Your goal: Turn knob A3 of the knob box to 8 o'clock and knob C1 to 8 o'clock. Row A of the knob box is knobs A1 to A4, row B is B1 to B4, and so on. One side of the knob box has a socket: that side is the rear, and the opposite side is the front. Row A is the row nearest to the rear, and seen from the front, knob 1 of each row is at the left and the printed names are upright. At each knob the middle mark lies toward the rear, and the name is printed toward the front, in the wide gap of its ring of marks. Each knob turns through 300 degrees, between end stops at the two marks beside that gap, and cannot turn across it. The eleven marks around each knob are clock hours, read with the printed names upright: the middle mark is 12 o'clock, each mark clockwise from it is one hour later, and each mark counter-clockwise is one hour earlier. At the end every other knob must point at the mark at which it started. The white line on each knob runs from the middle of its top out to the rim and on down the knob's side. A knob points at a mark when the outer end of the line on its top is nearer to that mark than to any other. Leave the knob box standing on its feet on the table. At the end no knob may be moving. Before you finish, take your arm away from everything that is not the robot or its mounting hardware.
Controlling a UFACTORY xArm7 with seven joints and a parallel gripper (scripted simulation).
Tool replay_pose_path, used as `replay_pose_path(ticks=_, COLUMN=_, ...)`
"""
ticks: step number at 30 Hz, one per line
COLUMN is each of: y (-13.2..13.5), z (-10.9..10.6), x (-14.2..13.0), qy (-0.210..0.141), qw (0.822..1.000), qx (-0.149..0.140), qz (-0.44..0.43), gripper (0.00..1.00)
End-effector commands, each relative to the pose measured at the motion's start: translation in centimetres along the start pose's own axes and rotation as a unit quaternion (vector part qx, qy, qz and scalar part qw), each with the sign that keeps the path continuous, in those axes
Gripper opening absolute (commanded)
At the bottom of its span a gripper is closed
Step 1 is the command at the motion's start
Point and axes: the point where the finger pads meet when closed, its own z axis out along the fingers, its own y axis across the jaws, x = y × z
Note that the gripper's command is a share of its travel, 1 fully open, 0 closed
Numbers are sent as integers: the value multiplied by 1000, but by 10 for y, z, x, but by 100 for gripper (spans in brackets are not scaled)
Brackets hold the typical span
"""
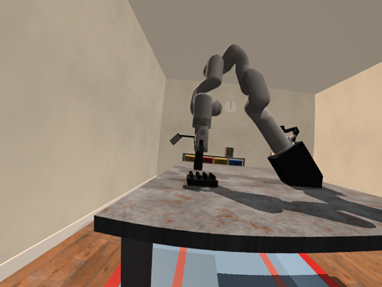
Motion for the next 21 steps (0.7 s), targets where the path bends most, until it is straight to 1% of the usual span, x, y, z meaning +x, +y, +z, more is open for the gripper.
replay_pose_path(ticks=1, y=-1, z=1, x=1, qy=2, qw=1000, qx=0, qz=0, gripper=19)
replay_pose_path(ticks=21, y=-1, z=4, x=1, qy=2, qw=1000, qx=0, qz=0, gripper=19)
